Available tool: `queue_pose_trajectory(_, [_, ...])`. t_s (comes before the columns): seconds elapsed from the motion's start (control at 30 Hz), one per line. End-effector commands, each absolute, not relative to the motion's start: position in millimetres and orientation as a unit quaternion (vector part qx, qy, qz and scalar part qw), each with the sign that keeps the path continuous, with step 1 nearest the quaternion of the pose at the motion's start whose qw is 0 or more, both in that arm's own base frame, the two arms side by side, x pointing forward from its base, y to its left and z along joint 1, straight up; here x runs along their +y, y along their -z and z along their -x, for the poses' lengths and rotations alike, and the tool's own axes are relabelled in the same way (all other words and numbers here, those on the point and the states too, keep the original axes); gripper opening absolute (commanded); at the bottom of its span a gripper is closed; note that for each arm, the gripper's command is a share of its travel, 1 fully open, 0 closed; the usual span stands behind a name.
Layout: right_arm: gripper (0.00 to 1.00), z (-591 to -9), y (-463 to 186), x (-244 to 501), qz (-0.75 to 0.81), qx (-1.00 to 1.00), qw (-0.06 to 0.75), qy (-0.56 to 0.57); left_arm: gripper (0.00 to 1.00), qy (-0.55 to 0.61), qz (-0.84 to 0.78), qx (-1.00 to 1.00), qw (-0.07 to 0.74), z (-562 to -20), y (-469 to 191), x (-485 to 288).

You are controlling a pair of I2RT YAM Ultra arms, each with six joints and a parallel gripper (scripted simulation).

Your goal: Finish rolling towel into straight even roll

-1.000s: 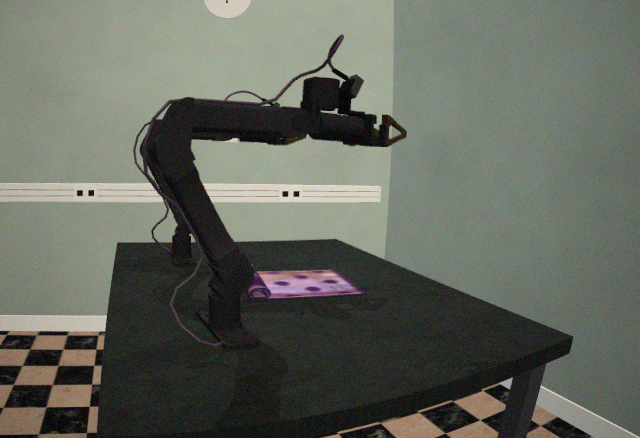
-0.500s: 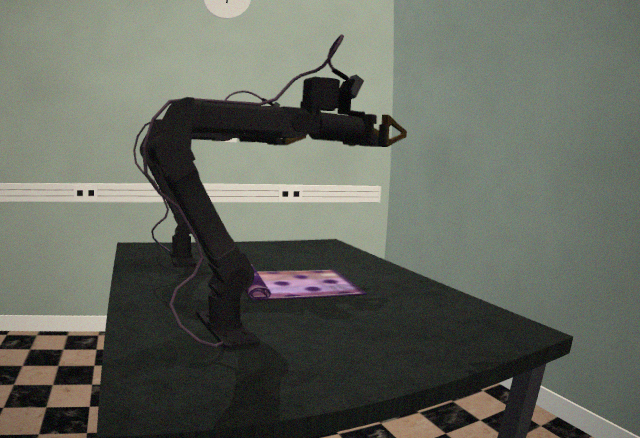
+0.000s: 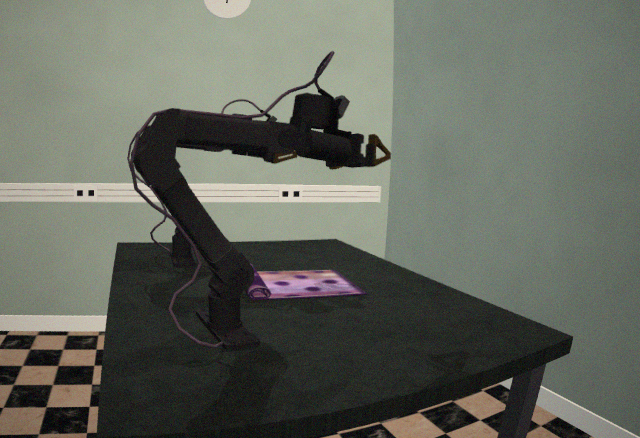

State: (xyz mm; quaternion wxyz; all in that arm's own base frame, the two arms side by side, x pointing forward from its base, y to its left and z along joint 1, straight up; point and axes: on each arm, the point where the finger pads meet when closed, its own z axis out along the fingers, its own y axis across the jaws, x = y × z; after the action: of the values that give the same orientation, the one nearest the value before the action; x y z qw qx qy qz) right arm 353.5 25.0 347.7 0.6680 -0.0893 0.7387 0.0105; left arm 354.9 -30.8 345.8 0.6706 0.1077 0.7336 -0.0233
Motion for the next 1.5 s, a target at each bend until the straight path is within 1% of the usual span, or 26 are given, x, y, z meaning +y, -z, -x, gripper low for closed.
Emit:
queue_pose_trajectory(0.0, [0.99, -333, -333, 40, 0.146, 0.74, 0.657, -0.019, 0.99, 0.033, -0.175, 0.727, 0.663, -336, -333, -46])
queue_pose_trajectory(0.4, [0.99, -267, -242, 92, 0.332, 0.749, 0.571, -0.043, 0.99, 0.075, -0.396, 0.711, 0.577, -274, -242, -108])
queue_pose_trajectory(0.47, [0.99, -267, -242, 92, 0.332, 0.749, 0.571, -0.043, 0.99, 0.075, -0.396, 0.711, 0.577, -274, -242, -108])
queue_pose_trajectory(0.93, [0.98, -192, -138, 151, 0.527, 0.721, 0.445, -0.069, 0.98, 0.118, -0.619, 0.642, 0.438, -203, -138, -179])
queue_pose_trajectory(1.03, [0.98, -188, -132, 155, 0.537, 0.718, 0.436, -0.07, 0.98, 0.12, -0.631, 0.636, 0.429, -199, -132, -183])
queue_pose_trajectory(1.3, [0.98, -161, -94, 177, 0.601, 0.697, 0.383, -0.078, 0.98, 0.133, -0.7, 0.597, 0.368, -173, -94, -209])
queue_pose_trajectory(1.47, [0.98, -153, -83, 183, 0.619, 0.69, 0.367, -0.081, 0.98, 0.137, -0.719, 0.585, 0.35, -166, -83, -217])
